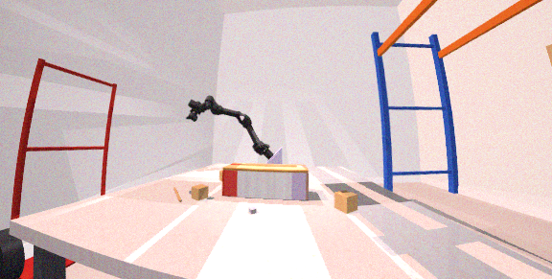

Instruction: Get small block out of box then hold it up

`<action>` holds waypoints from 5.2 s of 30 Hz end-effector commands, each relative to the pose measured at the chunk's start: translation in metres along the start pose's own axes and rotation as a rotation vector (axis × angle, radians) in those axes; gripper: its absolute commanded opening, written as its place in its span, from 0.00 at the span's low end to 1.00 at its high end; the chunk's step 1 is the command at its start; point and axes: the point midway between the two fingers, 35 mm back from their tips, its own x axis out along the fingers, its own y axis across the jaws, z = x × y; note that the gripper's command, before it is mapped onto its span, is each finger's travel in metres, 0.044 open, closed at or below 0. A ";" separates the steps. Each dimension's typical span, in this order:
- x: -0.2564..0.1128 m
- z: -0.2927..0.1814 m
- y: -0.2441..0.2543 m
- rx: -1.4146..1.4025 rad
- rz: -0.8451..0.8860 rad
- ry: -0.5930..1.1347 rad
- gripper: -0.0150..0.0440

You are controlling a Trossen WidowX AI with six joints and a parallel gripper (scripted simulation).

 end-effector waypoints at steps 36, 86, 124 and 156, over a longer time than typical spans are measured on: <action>-0.322 0.069 0.445 -0.683 1.158 -0.488 0.93; -0.595 -0.239 0.461 -2.138 0.961 -0.639 0.93; -0.577 -0.264 0.496 -2.138 0.964 -0.632 0.93; -0.530 -0.250 0.489 -2.141 0.960 -0.631 0.93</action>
